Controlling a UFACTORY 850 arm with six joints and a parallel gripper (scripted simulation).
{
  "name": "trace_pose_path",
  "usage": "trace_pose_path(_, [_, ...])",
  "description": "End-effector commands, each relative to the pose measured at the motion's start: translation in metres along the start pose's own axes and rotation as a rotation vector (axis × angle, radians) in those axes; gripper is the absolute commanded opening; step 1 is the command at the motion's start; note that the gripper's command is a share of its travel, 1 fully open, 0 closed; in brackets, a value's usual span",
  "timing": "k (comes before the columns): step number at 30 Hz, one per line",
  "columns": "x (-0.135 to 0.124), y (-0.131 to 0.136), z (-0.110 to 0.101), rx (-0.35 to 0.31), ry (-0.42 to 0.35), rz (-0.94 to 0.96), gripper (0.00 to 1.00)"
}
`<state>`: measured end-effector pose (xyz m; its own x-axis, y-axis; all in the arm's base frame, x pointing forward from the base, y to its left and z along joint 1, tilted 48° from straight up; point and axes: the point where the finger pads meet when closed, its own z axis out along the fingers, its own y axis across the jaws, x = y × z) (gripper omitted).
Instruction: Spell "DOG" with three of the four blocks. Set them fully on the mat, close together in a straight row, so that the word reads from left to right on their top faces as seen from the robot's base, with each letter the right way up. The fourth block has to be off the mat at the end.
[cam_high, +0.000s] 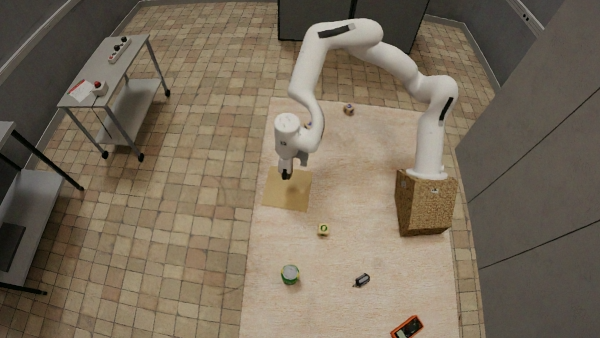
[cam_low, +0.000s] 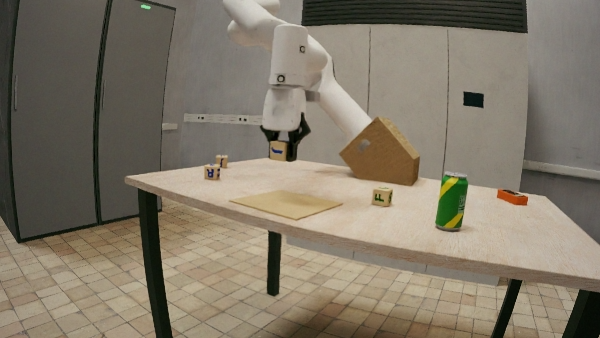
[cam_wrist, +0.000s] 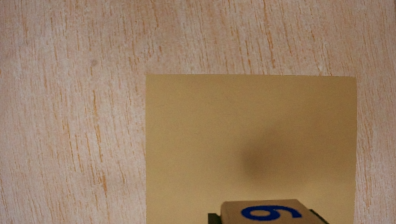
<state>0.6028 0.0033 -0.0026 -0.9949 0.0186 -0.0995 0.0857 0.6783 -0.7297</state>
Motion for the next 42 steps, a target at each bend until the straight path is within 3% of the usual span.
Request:
trace_pose_path(1, [0.000, 0.008, -0.001, 0.001, -0.008, 0.139, 0.44])
trace_pose_path(42, [0.011, 0.075, -0.001, -0.003, -0.008, 1.250, 0.44])
